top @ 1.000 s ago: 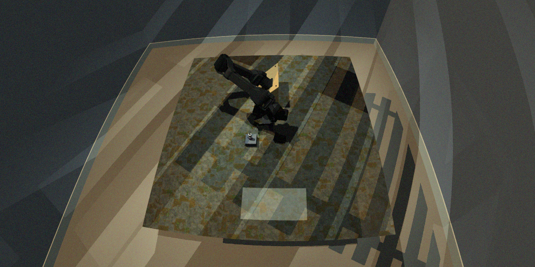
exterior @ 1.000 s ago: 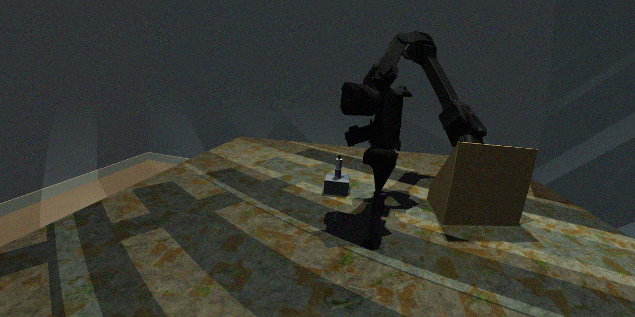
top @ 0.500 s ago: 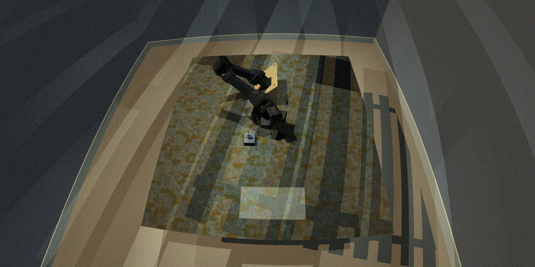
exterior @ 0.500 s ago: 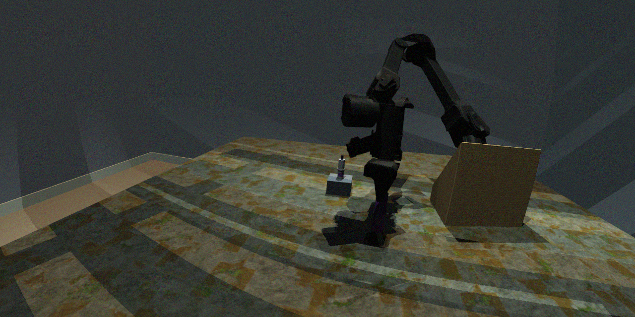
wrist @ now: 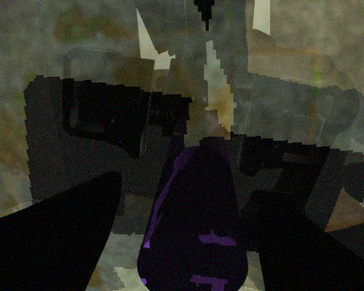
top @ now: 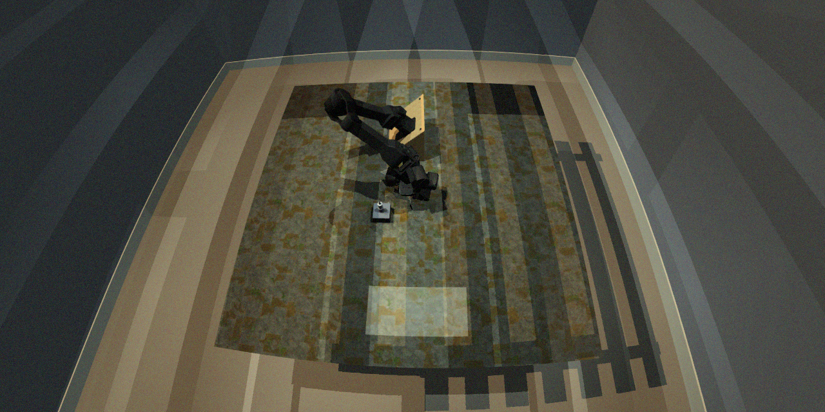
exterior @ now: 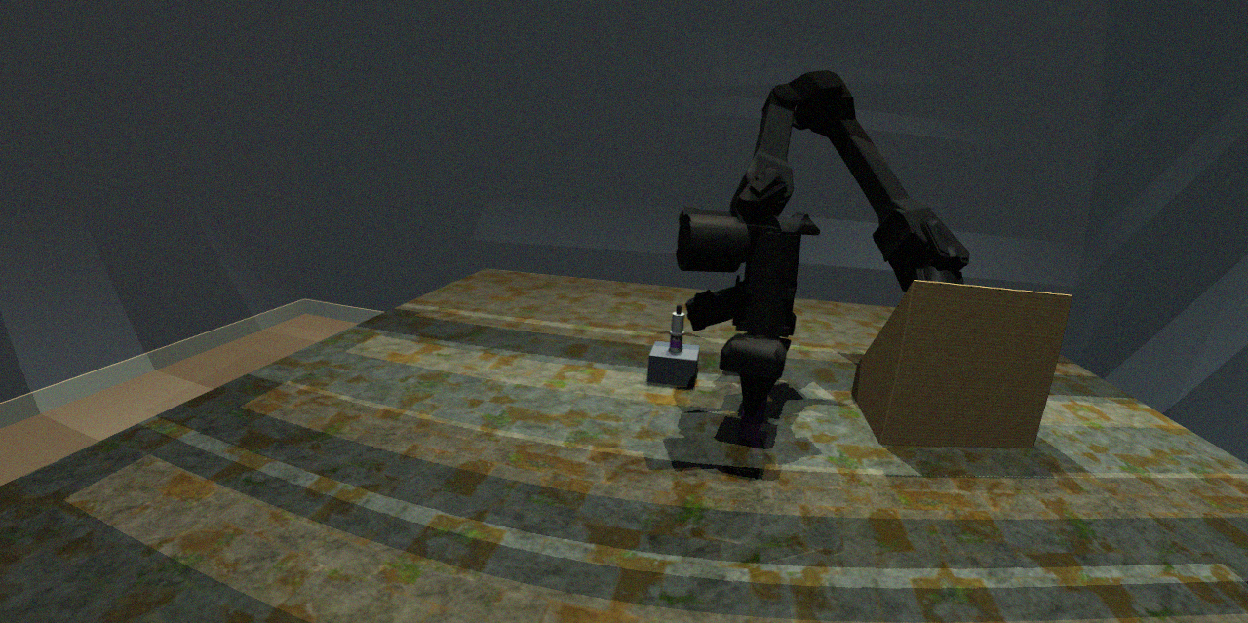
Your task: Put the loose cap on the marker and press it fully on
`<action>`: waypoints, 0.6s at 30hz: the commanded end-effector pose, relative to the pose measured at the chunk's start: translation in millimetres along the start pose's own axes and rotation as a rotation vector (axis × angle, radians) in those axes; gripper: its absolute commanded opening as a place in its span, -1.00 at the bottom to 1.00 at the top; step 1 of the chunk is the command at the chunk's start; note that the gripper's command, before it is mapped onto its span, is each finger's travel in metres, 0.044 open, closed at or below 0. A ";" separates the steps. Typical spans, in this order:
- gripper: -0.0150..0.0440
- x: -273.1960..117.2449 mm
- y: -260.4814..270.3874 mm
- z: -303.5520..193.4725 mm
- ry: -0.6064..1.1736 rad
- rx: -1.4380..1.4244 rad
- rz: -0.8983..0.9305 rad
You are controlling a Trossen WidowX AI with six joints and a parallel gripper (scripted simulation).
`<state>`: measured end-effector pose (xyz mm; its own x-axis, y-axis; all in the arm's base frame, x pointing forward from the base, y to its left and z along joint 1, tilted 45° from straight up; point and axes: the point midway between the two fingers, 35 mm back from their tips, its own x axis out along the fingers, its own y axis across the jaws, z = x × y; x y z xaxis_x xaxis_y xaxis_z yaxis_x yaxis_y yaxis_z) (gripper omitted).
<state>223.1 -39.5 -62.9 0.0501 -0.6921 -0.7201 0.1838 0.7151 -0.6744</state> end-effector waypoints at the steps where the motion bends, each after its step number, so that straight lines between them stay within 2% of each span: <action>1: 0.14 3.7 -1.7 -2.1 0.002 -0.011 -0.009; 2: 0.05 3.7 -1.7 -2.1 0.002 -0.011 -0.009; 12: -0.17 3.7 -0.9 -2.2 0.002 -0.011 -0.009; 15: -0.44 0.5 -0.4 -1.8 0.002 -0.011 -0.008; 18: -0.49 -6.2 0.4 -1.2 0.002 -0.011 -0.006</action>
<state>219.3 -39.8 -63.0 0.0401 -0.6986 -0.7144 0.1647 0.7098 -0.6848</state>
